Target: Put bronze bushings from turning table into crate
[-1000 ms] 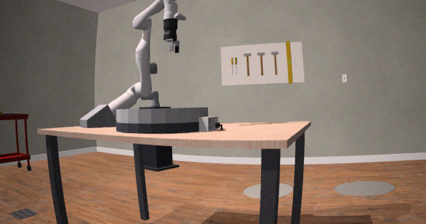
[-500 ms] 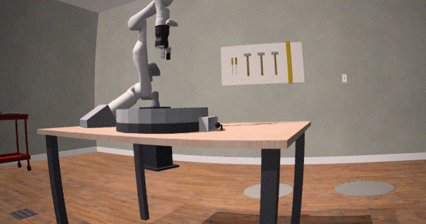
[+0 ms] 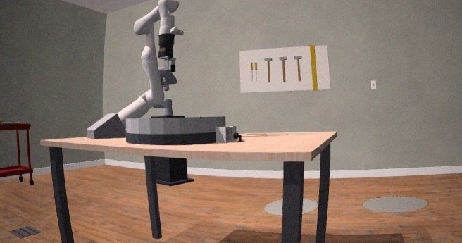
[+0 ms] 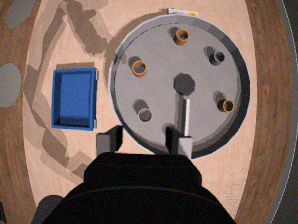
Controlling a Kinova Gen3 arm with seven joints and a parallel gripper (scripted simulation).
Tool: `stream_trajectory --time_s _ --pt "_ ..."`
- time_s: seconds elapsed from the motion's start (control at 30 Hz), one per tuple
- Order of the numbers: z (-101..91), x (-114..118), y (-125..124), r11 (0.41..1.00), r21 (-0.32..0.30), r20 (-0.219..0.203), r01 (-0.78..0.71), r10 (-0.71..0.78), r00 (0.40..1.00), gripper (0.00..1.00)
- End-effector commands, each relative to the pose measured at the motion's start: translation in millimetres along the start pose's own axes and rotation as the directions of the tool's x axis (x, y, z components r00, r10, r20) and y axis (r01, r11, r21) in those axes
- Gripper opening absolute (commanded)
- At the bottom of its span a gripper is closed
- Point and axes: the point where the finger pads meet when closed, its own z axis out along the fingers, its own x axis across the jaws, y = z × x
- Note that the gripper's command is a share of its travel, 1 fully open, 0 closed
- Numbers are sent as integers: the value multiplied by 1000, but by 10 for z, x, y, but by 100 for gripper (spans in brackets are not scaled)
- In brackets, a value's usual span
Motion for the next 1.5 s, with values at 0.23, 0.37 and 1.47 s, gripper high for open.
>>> stream_trajectory --time_s 0.23,0.37,1.47 --pt "-4 4 50 1000 10 8 -4 4 1000 100" --pt "210 172 280 1000 9 8 -4 4 1000 100" --pt "705 566 820 1000 8 8 -3 3 1000 100"
